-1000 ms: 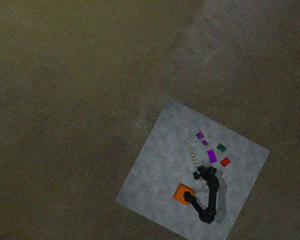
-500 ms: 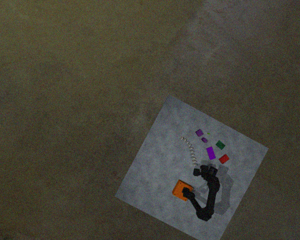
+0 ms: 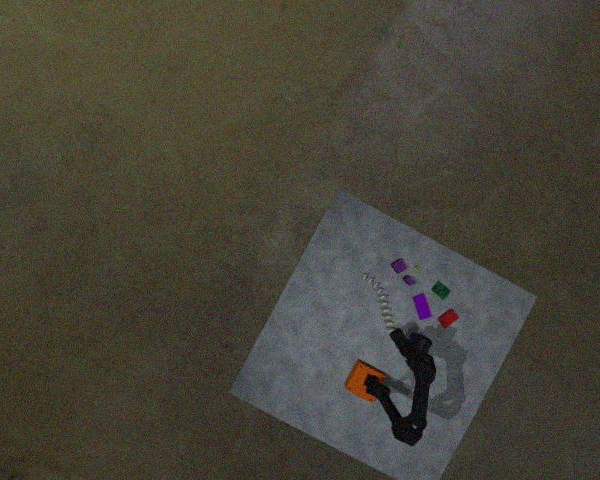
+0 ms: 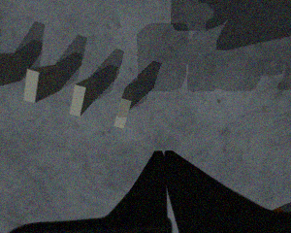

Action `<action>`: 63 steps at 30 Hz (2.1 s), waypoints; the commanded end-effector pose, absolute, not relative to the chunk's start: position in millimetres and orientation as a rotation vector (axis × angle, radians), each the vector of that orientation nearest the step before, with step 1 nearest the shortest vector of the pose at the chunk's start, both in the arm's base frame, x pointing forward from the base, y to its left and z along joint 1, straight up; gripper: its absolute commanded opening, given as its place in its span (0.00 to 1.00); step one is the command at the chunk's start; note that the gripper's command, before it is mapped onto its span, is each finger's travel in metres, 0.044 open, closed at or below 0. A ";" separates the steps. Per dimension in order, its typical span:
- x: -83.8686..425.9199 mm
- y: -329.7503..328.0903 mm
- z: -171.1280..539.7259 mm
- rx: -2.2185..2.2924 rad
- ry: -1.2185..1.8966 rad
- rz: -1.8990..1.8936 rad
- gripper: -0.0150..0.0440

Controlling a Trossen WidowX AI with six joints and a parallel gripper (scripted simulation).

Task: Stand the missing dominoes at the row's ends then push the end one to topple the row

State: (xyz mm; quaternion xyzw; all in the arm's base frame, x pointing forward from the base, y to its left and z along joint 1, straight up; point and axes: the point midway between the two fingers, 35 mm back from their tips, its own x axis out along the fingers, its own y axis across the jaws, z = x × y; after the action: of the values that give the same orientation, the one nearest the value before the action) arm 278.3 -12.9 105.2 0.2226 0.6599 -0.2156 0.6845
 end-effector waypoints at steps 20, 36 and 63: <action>268.6 -18.2 92.9 0.737 1.410 -0.718 0.25; 268.6 -18.2 92.9 0.737 1.410 -0.718 0.25; 272.5 -19.5 12.5 0.737 1.410 -0.718 0.25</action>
State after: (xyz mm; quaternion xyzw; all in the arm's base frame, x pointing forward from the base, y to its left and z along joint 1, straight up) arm 270.5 -18.8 16.8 0.3226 0.6225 -0.3145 0.6399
